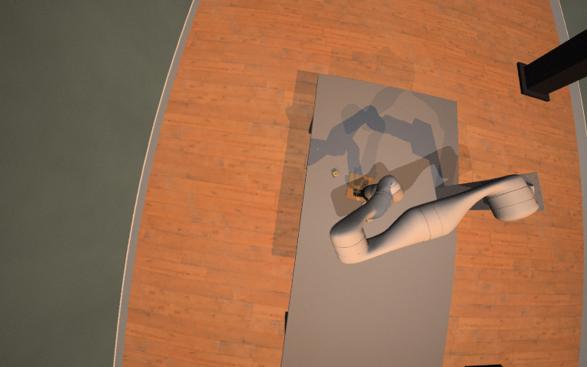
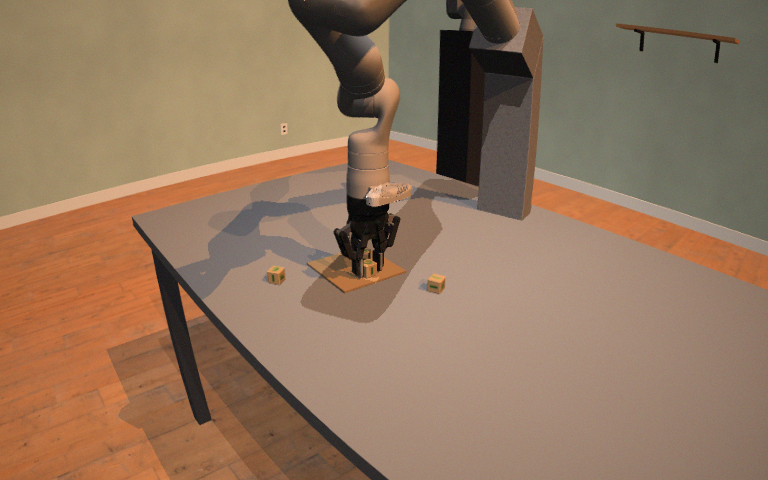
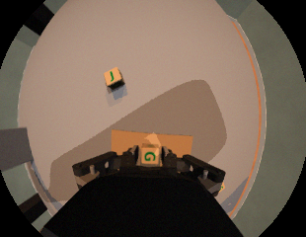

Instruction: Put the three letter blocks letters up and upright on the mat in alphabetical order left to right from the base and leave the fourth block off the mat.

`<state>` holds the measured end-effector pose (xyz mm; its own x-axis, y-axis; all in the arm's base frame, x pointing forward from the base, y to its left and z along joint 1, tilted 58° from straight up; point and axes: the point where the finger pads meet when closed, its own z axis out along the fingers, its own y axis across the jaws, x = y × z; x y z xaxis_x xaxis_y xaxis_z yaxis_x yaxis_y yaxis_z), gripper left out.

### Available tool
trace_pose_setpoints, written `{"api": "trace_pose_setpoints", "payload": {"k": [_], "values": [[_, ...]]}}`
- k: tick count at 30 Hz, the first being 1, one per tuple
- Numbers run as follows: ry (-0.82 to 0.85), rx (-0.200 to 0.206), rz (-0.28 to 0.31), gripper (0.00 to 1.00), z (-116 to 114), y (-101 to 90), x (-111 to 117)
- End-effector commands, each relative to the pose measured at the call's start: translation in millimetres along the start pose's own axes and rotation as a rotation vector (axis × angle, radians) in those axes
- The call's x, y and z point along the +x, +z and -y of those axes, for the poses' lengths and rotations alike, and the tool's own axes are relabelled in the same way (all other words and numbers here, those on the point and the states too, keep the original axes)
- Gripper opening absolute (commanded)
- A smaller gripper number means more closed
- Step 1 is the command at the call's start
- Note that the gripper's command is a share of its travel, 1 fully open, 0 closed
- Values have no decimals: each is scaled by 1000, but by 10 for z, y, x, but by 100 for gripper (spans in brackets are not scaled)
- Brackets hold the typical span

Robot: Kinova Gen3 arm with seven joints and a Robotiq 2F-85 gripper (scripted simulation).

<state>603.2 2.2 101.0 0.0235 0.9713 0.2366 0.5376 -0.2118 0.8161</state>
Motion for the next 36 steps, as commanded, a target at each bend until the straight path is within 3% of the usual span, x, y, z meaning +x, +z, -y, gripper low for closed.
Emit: {"api": "trace_pose_setpoints", "payload": {"k": [1, 7, 19, 29, 30, 36], "values": [[1, -1, 1, 41, -6, -41, -1], [1, -1, 1, 41, -6, -171, -1], [1, -1, 1, 41, -5, -775, -1], [1, -1, 1, 41, -5, -892, -1], [1, -1, 1, 100, -5, -892, -1], [1, -1, 1, 100, -5, -892, -1]]}}
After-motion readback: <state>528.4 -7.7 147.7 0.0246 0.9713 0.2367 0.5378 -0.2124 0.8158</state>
